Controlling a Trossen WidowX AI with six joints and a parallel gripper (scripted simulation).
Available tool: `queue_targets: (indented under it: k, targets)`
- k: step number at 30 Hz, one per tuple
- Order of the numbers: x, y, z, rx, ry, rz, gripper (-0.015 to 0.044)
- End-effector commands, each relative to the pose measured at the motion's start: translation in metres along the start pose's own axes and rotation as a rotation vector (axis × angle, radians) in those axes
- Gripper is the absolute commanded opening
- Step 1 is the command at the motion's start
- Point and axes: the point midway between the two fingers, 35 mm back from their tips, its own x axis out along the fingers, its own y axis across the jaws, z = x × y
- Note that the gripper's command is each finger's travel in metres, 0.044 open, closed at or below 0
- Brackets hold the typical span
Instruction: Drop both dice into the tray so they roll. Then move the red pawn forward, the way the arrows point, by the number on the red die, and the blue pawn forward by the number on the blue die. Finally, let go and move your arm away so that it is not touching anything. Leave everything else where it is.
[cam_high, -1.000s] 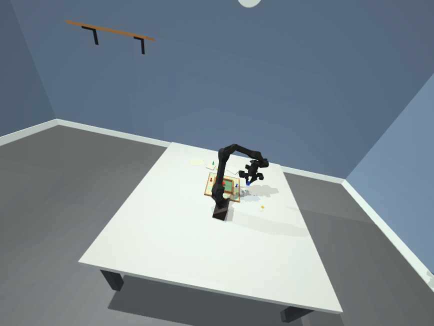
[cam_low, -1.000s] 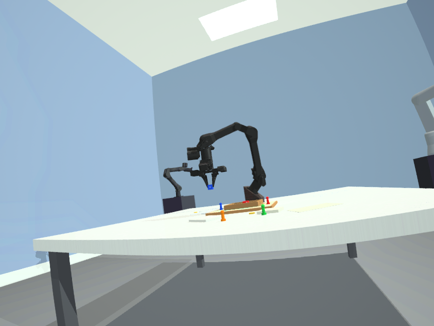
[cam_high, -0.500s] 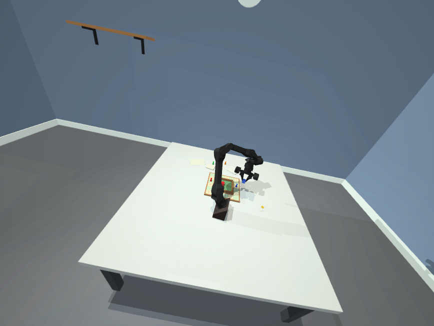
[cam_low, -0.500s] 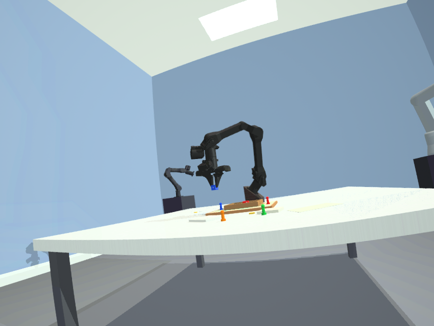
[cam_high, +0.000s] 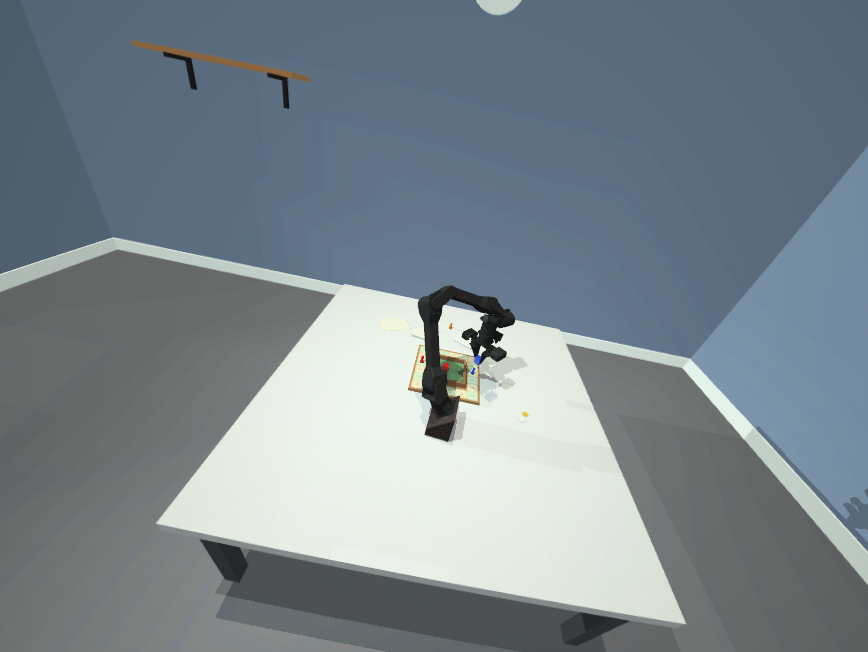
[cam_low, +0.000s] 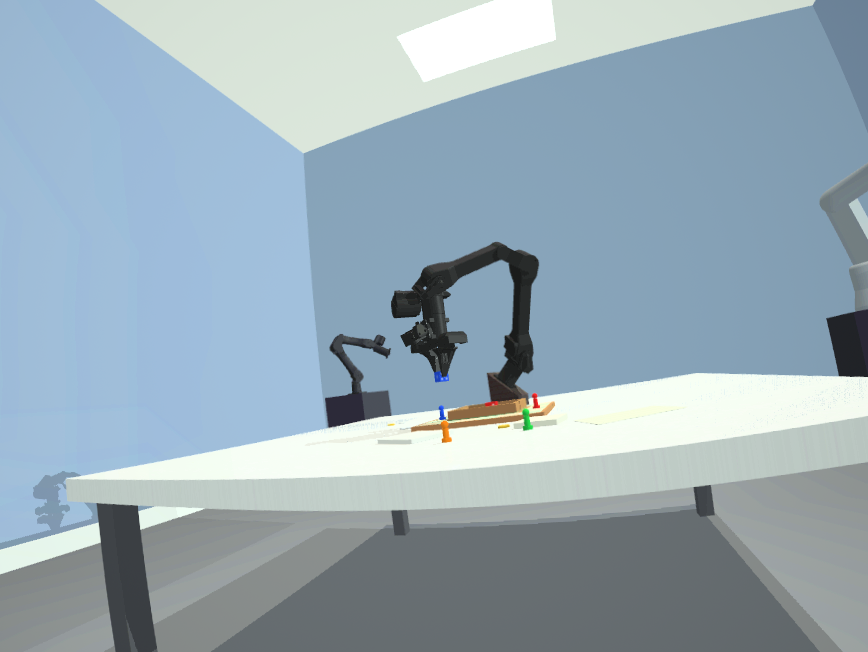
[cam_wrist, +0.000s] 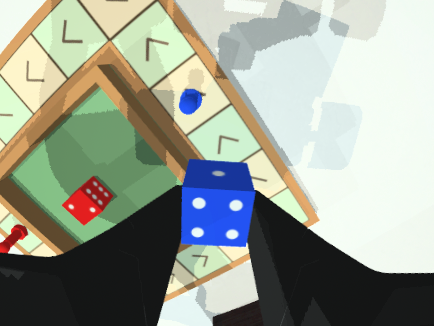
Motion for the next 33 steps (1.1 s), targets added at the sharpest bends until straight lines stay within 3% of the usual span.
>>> queue_targets:
  k: [1,25,33]
  targets:
    - [0.003,0.009,-0.01,0.122,0.001,0.006,0.0]
    - [0.023,0.043,-0.066,0.845,0.022,0.013,0.0]
    - [0.026,0.043,-0.069,0.864,-0.006,-0.03,0.0]
